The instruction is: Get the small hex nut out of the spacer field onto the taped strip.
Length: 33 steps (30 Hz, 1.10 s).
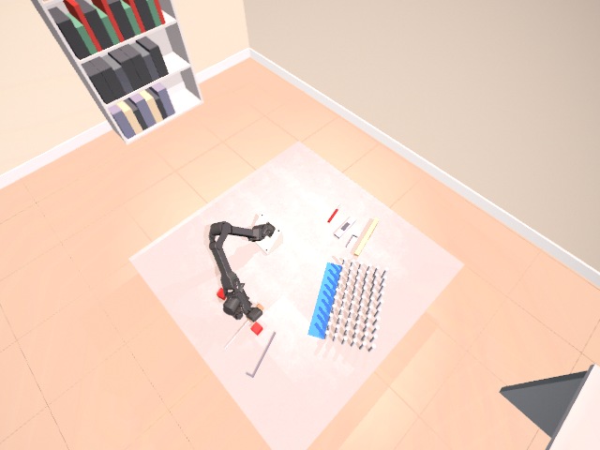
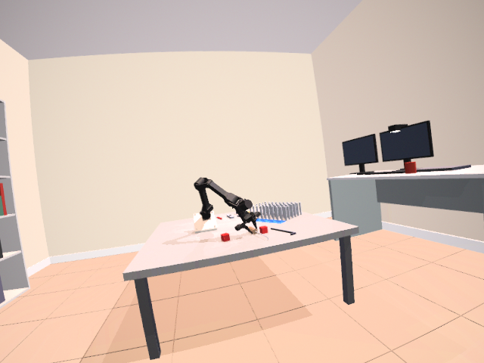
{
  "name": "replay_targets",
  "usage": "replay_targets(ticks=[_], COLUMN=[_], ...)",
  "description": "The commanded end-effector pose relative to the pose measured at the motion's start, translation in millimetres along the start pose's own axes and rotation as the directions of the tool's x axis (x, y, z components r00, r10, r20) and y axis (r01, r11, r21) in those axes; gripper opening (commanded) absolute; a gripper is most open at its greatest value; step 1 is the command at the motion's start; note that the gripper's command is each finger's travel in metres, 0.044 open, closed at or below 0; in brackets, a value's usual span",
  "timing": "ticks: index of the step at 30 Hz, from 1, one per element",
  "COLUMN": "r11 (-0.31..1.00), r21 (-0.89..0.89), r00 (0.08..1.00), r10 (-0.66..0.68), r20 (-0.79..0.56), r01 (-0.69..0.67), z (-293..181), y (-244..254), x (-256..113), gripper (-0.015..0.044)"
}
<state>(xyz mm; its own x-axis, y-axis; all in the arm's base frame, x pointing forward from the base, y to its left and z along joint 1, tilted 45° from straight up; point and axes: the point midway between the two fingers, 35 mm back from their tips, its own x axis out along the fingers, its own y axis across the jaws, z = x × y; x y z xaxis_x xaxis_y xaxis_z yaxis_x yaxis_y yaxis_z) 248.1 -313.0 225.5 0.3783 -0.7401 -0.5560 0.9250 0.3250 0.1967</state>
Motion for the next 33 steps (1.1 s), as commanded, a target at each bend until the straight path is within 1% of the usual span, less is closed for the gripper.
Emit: replay_targets(ticks=[1, 8, 25, 29, 33], r11=[1.0, 1.0, 1.0, 1.0, 0.999], r21=[-0.001, 0.005, 0.007, 0.024, 0.016], r00=[1.0, 1.0, 1.0, 1.0, 1.0], r10=[-0.002, 0.011, 0.015, 0.005, 0.028], r20=[-0.001, 0.011, 0.015, 0.009, 0.007], r01=[0.002, -0.011, -0.015, -0.005, -0.028], z=[-4, -4, 0, 1, 6], y=[-3, -3, 0, 5, 27], x=[3, 3, 0, -11, -45], gripper=[0.0, 0.0, 0.044, 0.044, 0.044])
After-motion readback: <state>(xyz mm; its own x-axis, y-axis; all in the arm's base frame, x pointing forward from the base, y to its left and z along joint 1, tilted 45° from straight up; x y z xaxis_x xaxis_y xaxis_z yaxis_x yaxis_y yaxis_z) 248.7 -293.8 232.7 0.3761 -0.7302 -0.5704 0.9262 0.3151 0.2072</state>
